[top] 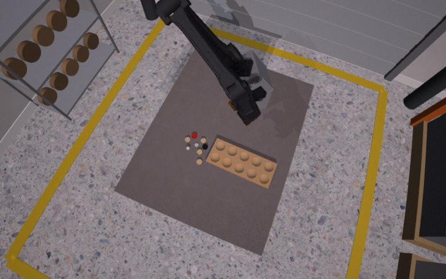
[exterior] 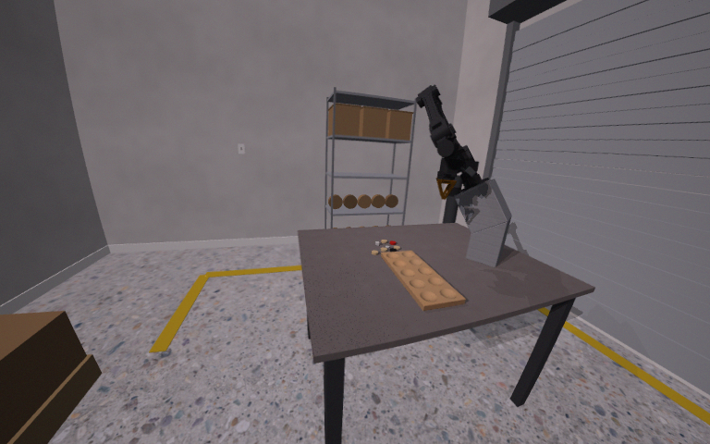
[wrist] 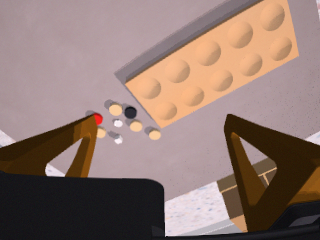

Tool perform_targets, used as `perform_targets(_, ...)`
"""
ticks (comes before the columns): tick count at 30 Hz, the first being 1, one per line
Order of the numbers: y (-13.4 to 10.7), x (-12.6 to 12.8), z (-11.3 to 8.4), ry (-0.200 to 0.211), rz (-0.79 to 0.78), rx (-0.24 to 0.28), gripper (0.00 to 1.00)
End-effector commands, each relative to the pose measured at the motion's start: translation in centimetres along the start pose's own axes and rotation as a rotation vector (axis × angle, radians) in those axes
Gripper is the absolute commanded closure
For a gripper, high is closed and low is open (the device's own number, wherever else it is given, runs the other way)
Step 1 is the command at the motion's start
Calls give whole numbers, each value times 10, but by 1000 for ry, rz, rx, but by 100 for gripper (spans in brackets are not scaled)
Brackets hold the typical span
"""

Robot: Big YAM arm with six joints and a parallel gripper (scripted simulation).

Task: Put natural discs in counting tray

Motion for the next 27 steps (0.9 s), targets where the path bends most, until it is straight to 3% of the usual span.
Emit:
perform_targets(1,-1,-2,-1,-6,2,1,0)
perform_targets(17,-1,-2,-1,-6,2,1,0)
perform_targets(18,-5,-11,-7,-26,14,2,55)
perform_targets(24,-22,-31,-15,-84,144,-8,55)
perform_targets(27,-22,-34,-12,-81,170,-16,55)
Point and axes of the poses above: the point where the finger pads meet when closed, its own z axis out along the fingers, its own x axis across the jaws, y = z × x, the point moved 1 cm from there along -z, back along the fingers, and after that the axes turned 4 degrees about z, right-handed, at the moved point
